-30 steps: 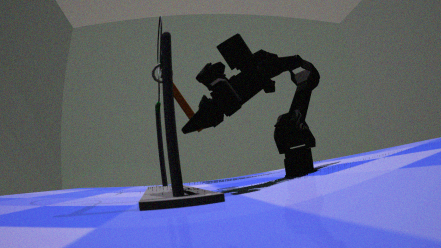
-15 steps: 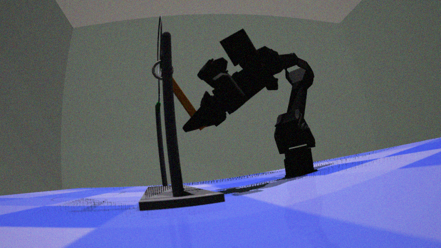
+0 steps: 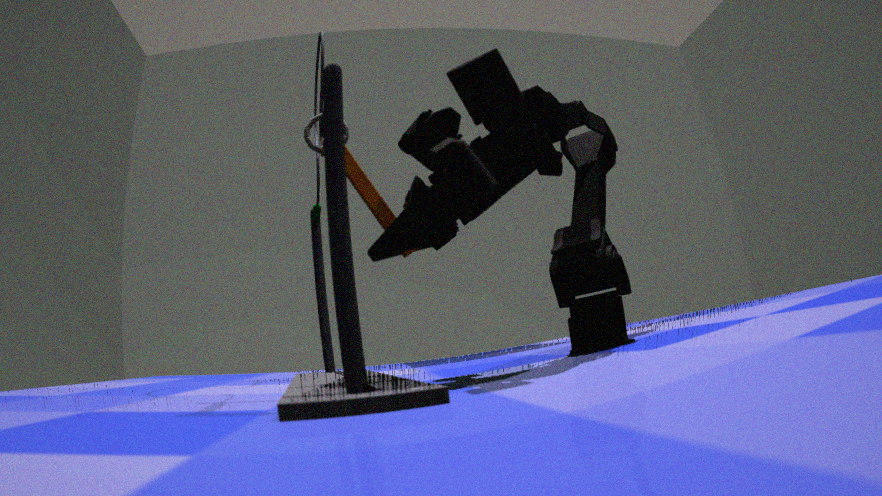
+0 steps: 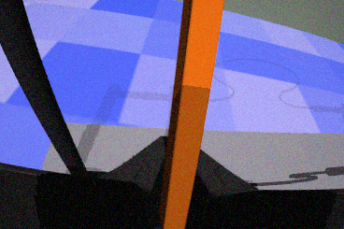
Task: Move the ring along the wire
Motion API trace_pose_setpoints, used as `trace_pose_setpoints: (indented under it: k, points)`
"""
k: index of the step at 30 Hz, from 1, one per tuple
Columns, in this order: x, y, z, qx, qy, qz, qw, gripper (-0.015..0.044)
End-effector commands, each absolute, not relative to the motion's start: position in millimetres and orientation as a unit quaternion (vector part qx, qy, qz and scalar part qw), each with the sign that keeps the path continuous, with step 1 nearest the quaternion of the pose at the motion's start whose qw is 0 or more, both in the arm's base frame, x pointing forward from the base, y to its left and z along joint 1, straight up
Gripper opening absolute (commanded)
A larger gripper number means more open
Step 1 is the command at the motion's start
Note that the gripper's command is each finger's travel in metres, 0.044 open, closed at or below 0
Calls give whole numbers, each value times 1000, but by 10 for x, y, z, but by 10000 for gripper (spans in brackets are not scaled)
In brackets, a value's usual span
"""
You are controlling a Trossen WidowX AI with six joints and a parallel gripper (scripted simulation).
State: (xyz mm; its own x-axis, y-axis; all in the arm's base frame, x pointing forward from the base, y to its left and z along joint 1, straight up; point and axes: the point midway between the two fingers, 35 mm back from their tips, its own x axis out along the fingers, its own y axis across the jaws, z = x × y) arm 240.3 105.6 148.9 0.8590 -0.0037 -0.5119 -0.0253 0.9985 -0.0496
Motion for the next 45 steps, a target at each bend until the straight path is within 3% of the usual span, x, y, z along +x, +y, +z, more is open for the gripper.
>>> trace_pose_setpoints:
  k: [1,43,45]
  points:
    - [2404,1098,1494,-26,265,2,964,-150]
    - [2393,1194,1383,-26,264,2,964,-150]
    - [2393,1203,1388,-27,264,5,964,-97]
